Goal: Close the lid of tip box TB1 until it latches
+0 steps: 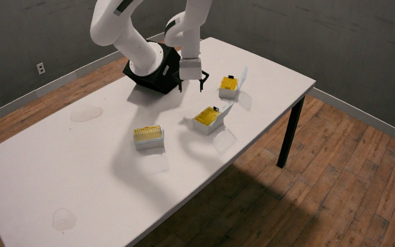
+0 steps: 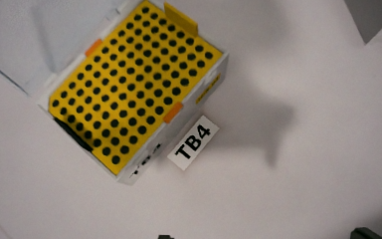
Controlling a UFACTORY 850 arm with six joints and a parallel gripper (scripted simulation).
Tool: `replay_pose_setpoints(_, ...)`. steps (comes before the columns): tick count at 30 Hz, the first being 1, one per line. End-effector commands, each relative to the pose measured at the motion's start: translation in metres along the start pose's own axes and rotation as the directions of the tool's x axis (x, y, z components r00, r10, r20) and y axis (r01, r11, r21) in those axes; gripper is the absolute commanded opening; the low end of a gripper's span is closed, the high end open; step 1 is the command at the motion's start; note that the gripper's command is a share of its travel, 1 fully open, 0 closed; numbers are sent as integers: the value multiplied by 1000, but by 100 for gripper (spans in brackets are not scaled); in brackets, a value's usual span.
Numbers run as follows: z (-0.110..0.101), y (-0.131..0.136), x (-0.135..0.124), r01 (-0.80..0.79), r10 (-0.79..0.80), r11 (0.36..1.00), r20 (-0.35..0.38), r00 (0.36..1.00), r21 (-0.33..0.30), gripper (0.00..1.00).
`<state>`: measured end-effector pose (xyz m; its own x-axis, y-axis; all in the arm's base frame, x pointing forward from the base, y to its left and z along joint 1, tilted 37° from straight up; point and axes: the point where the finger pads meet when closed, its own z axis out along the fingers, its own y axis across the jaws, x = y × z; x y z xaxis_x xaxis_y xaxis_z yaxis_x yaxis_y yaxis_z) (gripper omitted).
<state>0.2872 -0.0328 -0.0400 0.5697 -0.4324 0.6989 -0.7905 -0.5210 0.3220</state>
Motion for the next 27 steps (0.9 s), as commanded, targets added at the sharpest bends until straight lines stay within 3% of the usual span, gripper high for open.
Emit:
replay_pose_setpoints(1,-19,0,5,1,-1,1000,-1,1000,-5,100)
replay_pose_setpoints(12,-71,0,19,1,-1,1000,-1,1000,-4,100)
replay_pose_setpoints(21,-71,0,19,1,-1,1000,-1,1000,-4,100)
replay_pose_setpoints(27,-78,-16,-6,193,-193,980,-5,981,47,100)
